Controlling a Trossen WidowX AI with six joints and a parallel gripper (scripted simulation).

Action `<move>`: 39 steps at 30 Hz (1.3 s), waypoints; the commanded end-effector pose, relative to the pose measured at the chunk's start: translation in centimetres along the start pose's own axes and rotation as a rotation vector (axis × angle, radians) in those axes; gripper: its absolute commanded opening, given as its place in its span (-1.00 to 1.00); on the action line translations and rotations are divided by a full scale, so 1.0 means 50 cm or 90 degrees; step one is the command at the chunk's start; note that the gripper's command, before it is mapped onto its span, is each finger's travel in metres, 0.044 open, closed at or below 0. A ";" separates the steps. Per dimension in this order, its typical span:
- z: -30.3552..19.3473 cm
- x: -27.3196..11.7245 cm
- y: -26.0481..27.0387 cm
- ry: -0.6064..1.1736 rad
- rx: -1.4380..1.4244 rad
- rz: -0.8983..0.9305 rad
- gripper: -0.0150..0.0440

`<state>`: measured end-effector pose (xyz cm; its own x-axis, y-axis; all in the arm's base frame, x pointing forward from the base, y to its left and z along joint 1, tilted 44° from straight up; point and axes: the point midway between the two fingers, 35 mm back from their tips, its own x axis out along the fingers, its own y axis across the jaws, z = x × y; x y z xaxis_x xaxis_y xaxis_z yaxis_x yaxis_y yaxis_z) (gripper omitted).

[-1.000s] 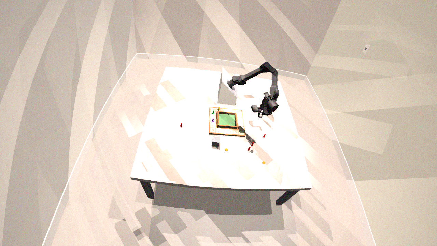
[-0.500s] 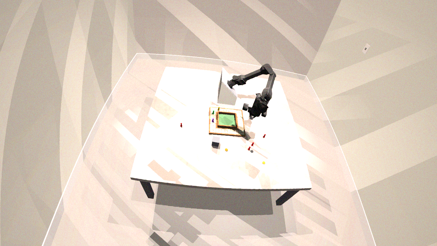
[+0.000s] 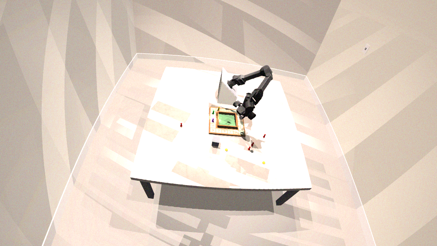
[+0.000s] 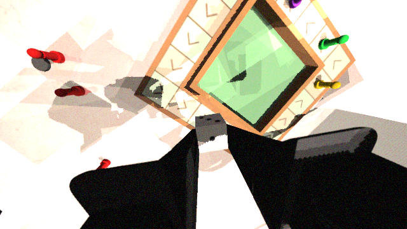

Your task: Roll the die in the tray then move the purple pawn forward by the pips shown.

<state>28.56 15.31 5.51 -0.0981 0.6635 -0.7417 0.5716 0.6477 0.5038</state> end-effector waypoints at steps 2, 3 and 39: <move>0.033 0.012 -0.051 0.005 0.136 0.002 -0.49; 0.038 0.014 -0.060 0.005 0.159 0.002 -0.49; 0.078 0.064 -0.213 -0.155 0.507 -0.139 -0.49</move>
<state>25.43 9.08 -3.81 -0.1565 0.5059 -0.8483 0.9717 0.2330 -0.0403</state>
